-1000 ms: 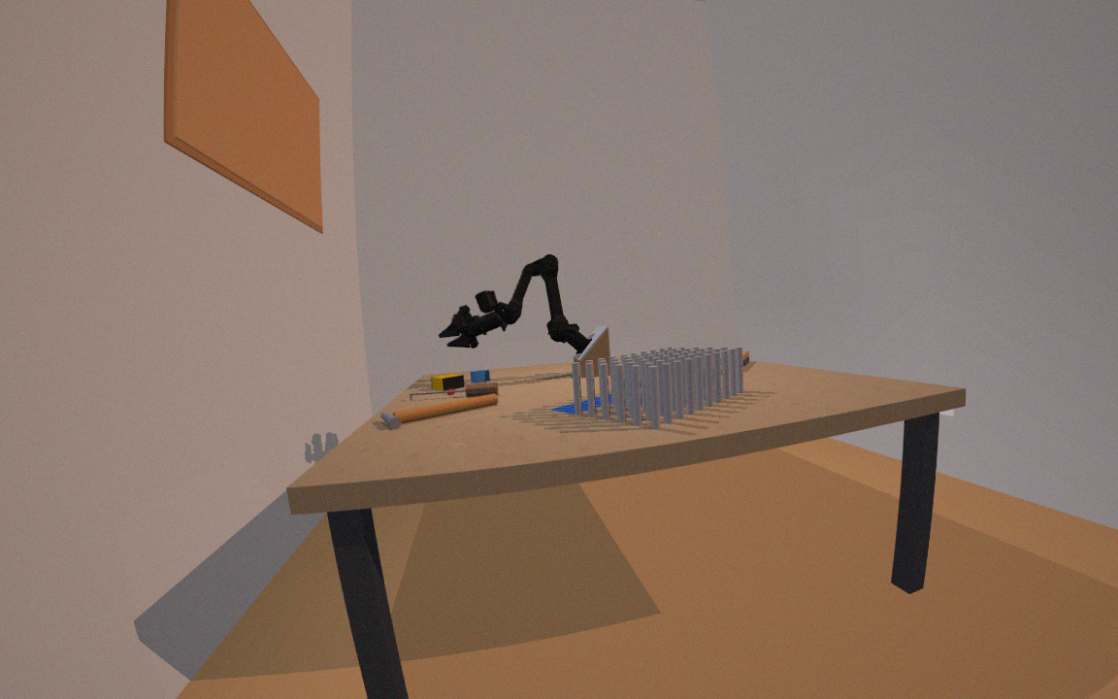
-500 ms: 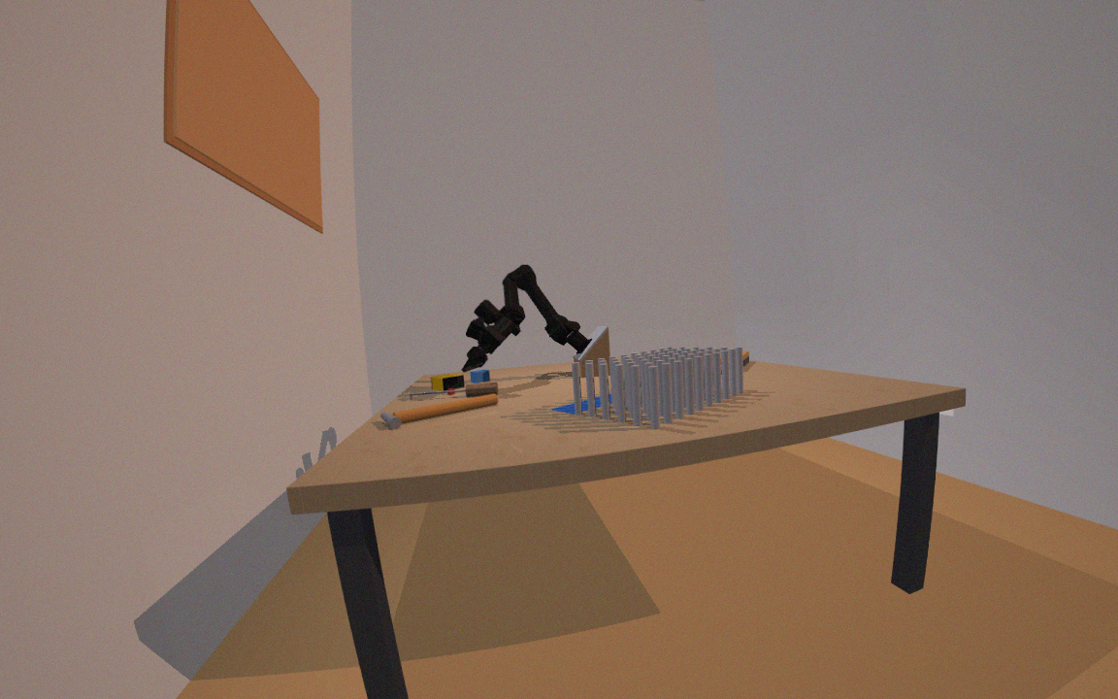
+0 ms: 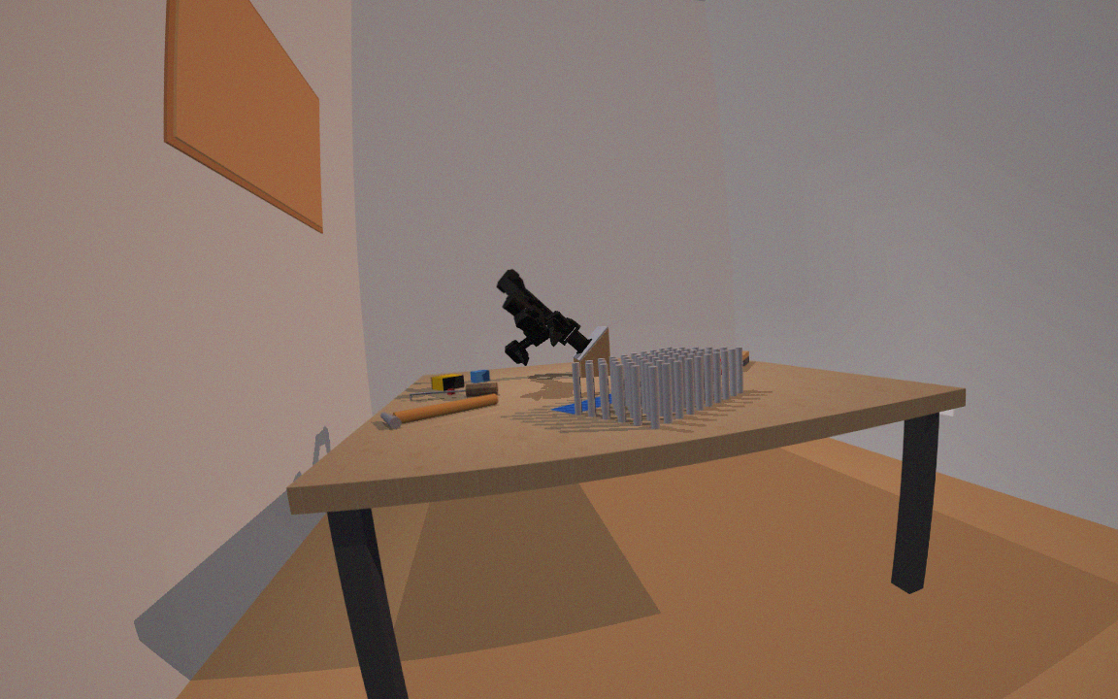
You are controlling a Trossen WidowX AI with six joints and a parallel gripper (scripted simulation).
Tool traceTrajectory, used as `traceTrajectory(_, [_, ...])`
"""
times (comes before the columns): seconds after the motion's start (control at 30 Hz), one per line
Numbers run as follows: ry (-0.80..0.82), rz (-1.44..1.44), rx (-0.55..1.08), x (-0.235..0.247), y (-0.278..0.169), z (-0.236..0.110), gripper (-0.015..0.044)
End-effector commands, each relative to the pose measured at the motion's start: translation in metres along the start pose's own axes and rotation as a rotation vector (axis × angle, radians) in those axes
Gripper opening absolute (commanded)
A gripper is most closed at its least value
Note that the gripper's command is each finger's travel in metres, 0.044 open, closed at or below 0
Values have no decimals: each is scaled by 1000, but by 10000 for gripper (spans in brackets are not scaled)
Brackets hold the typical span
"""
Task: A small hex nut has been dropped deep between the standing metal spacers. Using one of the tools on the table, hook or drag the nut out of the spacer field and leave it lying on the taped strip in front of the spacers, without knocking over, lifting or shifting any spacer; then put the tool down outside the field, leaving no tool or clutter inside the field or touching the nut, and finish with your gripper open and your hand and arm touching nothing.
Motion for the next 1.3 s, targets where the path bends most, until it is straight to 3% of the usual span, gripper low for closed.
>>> traceTrajectory(0.0, [194, -157, 96, 62, -24, 5, 440])
traceTrajectory(0.2, [379, -328, 184, 124, -56, -3, 440])
traceTrajectory(1.27, [379, -329, 184, 124, -56, -3, 440])
Point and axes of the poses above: the point midway between the two fingers, 35 mm back from their tips, its own z axis out along the fingers, its own x axis across the jaws, y = z × x, the point moved 5 cm from there along -z, back along the fingers, and after that the axes turned 4 degrees about z, right-handed, at the moved point
